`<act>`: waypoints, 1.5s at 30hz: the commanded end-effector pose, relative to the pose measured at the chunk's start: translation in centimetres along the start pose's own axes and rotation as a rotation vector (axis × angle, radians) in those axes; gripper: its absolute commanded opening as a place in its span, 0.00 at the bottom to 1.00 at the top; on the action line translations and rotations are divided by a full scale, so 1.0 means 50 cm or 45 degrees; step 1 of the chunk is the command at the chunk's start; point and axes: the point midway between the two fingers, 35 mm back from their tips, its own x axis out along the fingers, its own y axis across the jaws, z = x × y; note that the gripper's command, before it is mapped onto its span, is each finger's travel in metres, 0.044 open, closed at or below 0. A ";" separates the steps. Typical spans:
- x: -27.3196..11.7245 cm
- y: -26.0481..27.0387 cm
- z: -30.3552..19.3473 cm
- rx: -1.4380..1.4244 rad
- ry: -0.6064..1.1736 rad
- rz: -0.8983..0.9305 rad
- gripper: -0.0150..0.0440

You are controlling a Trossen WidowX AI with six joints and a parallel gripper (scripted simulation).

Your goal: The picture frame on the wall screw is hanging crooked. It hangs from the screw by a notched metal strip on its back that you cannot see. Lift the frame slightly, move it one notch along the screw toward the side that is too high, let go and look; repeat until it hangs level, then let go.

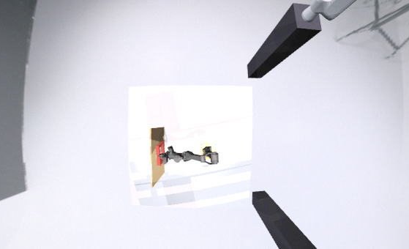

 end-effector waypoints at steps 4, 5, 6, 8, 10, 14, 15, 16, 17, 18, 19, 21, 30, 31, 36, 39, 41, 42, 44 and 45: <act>0.001 0.000 0.000 0.008 0.003 0.012 0.25; 0.001 -0.001 0.000 0.008 0.003 0.012 0.25; 0.001 -0.001 0.000 0.008 0.003 0.012 0.25; 0.001 -0.003 0.000 0.008 0.003 0.012 0.25; 0.001 -0.004 0.000 0.008 0.003 0.012 0.25; 0.001 -0.007 0.000 0.008 0.003 0.012 0.25; 0.001 -0.007 0.000 0.008 0.003 0.012 0.25; 0.001 -0.008 0.000 0.008 0.003 0.012 0.25; 0.001 -0.009 0.000 0.008 0.003 0.012 0.25; 0.001 -0.009 0.000 0.008 0.003 0.012 0.25; 0.001 -0.010 0.000 0.008 0.003 0.012 0.25; 0.001 -0.011 0.000 0.008 0.003 0.012 0.25; 0.001 -0.016 0.001 0.000 0.001 0.006 0.25; 0.001 -0.016 0.001 0.000 0.001 0.006 0.25; 0.001 -0.016 0.001 0.000 0.001 0.006 0.25; 0.001 -0.017 0.001 0.004 0.001 0.005 0.25; 0.001 -0.018 0.000 0.007 0.001 0.005 0.25; 0.001 -0.018 0.000 0.007 0.001 0.005 0.25; 0.001 -0.018 0.000 0.007 0.001 0.005 0.25; 0.001 -0.018 0.000 0.007 0.001 0.005 0.25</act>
